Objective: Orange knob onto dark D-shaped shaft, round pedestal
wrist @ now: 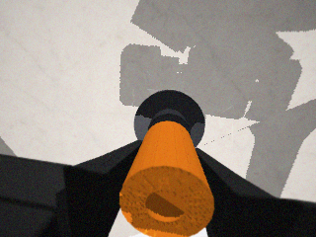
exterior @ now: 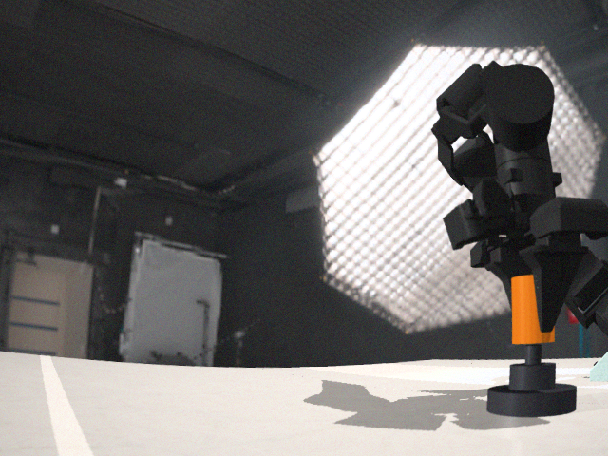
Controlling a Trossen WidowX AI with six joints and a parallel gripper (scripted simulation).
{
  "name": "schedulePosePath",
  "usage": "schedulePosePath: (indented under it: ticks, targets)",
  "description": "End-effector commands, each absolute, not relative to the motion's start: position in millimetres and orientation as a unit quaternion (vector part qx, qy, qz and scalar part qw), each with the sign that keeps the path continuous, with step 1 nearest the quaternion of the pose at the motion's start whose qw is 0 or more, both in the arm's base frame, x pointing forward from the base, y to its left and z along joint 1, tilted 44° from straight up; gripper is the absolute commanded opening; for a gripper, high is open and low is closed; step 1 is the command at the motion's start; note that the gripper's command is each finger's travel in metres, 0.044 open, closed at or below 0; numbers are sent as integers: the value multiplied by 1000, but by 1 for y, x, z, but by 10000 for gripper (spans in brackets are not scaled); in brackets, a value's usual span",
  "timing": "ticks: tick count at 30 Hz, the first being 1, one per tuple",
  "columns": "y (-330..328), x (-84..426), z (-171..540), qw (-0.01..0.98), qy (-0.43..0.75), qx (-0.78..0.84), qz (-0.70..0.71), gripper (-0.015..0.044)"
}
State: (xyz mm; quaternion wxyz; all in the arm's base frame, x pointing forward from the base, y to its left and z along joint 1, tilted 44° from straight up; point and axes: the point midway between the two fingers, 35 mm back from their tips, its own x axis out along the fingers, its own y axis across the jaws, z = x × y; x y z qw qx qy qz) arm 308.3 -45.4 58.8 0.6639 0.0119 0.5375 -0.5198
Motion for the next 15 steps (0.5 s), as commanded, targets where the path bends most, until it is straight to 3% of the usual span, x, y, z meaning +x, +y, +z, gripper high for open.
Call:
schedulePosePath:
  ticks: [1,15]
  targets:
    - [-44,311,61,667,525,26,-528,0]
    - [-47,308,57,667,525,26,-528,0]
